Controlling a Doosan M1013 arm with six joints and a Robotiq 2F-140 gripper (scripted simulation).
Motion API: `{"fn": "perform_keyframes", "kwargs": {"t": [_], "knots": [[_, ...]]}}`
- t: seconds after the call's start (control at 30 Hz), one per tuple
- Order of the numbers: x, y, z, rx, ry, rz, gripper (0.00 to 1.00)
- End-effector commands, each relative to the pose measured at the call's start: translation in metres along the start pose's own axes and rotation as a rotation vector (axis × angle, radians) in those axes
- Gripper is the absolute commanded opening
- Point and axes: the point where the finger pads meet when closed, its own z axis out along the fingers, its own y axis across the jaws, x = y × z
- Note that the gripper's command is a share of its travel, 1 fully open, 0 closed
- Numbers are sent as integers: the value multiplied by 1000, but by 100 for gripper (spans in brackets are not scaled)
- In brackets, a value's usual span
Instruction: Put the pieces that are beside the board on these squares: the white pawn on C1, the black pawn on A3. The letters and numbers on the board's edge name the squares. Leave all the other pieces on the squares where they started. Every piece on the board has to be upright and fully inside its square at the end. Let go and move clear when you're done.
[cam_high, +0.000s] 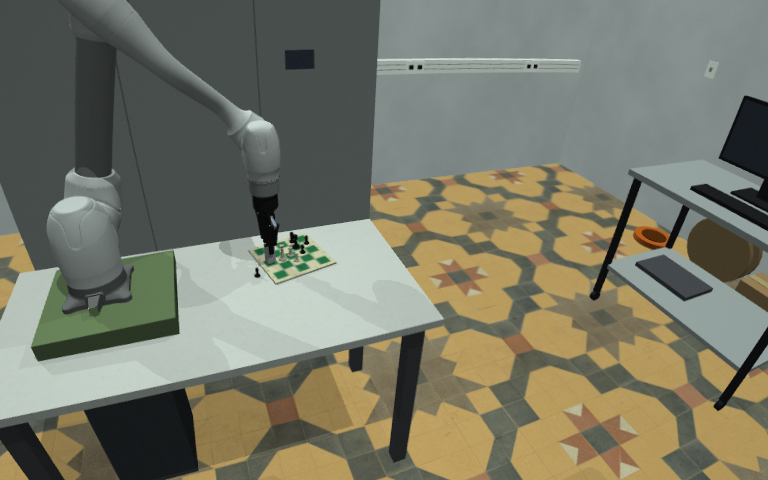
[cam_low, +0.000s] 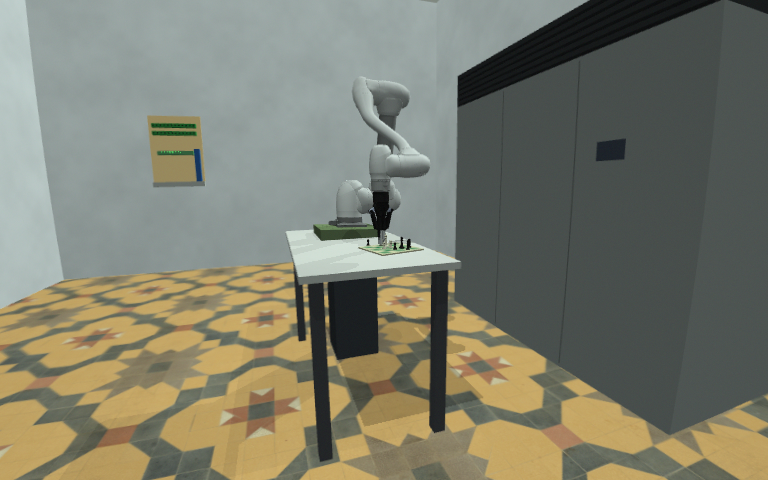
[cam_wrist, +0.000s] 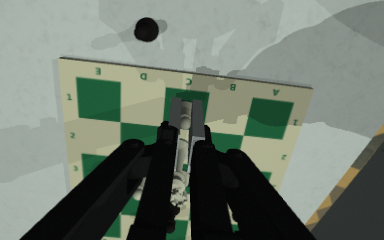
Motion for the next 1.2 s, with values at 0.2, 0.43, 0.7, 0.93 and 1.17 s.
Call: {"fn": "perform_keyframes", "kwargs": {"t": [0.2,0.43,0.7,0.93,1.17], "knots": [[0,0,0,0,0,0,16],[0,0,0,0,0,0,20],[0,0,-1,0,0,0,20],[0,0,-17,0,0,0,20],[0,0,-42,0,0,0,20]]}}
